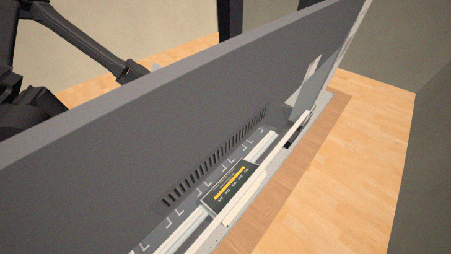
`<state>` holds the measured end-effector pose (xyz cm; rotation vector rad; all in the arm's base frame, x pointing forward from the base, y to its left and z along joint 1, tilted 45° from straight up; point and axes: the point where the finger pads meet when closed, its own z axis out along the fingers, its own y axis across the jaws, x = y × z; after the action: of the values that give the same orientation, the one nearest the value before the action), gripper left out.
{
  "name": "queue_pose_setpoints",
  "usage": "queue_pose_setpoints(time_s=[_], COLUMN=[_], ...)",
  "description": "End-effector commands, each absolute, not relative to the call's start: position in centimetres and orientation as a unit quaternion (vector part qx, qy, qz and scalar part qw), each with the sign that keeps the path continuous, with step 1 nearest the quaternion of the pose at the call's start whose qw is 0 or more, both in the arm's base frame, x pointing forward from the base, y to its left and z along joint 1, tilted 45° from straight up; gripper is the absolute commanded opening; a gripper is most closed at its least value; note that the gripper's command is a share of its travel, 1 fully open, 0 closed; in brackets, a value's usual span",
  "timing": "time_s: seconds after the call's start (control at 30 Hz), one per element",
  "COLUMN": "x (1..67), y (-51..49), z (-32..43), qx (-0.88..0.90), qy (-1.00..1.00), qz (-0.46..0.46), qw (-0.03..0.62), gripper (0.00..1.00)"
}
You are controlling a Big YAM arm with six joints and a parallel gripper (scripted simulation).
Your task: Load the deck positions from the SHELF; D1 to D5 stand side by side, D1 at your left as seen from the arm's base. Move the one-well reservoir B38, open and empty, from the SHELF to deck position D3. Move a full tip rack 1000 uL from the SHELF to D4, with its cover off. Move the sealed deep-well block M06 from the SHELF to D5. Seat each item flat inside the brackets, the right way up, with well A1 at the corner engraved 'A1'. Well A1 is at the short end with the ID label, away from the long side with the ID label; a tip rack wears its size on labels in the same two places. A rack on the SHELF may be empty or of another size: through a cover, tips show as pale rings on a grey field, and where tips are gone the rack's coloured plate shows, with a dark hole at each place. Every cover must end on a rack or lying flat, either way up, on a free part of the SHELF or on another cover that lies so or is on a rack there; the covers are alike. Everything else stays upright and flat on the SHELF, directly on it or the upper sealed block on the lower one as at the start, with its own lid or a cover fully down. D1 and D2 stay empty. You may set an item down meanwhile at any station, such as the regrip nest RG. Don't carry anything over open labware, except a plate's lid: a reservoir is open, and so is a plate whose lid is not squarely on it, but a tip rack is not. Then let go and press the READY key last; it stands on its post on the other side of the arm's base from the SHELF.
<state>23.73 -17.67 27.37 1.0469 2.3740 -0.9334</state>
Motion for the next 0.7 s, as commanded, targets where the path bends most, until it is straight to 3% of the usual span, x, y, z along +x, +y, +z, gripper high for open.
queue_pose_setpoints(time_s=[0.0,0.67], x=[24.4,24.2], y=[-19.1,-25.7], z=[31.2,37.4], qx=[0.413,0.549], qy=[0.818,0.732], qz=[-0.322,-0.283], qw=[0.237,0.286], gripper=[1.00,1.00])
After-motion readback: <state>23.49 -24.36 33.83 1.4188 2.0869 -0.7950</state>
